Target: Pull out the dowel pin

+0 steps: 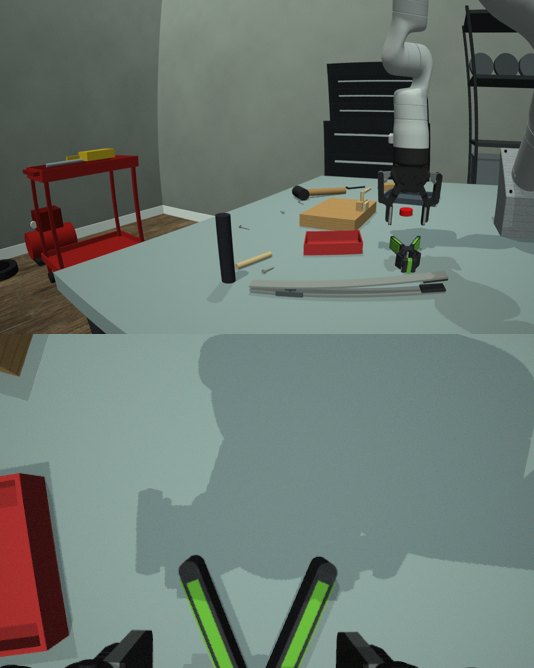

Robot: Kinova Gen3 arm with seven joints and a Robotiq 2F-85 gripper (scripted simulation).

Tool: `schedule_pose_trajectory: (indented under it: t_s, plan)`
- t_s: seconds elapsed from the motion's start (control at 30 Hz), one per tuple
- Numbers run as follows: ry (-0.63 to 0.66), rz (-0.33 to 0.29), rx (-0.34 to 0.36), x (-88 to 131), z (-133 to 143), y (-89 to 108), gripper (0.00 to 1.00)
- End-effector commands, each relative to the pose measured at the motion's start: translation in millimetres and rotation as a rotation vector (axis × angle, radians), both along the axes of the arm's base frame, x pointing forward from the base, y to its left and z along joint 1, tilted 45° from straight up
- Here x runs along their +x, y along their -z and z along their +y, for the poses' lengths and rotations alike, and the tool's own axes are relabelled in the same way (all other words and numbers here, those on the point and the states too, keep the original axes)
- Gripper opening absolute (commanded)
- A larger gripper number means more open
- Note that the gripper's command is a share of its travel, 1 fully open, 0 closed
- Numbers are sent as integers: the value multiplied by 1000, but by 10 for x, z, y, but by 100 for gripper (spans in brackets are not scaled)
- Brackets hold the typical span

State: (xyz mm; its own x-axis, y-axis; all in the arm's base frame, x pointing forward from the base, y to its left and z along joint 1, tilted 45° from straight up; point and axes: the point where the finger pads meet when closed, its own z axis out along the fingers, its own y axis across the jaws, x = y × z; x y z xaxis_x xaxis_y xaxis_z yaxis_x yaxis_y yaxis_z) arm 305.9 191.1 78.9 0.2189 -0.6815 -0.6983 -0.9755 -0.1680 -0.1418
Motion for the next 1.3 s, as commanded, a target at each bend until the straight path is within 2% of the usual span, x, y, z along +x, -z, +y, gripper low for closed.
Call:
schedule_pose_trajectory:
  t_s: [0.0, 0.5, 1.27]
  plan:
    - [-2, 2, -2, -21, 25, 46, 77]
    - [-2, 2, -1, -25, 103, 119, 77]
    - [-2, 2, -1, -24, 111, 127, 77]
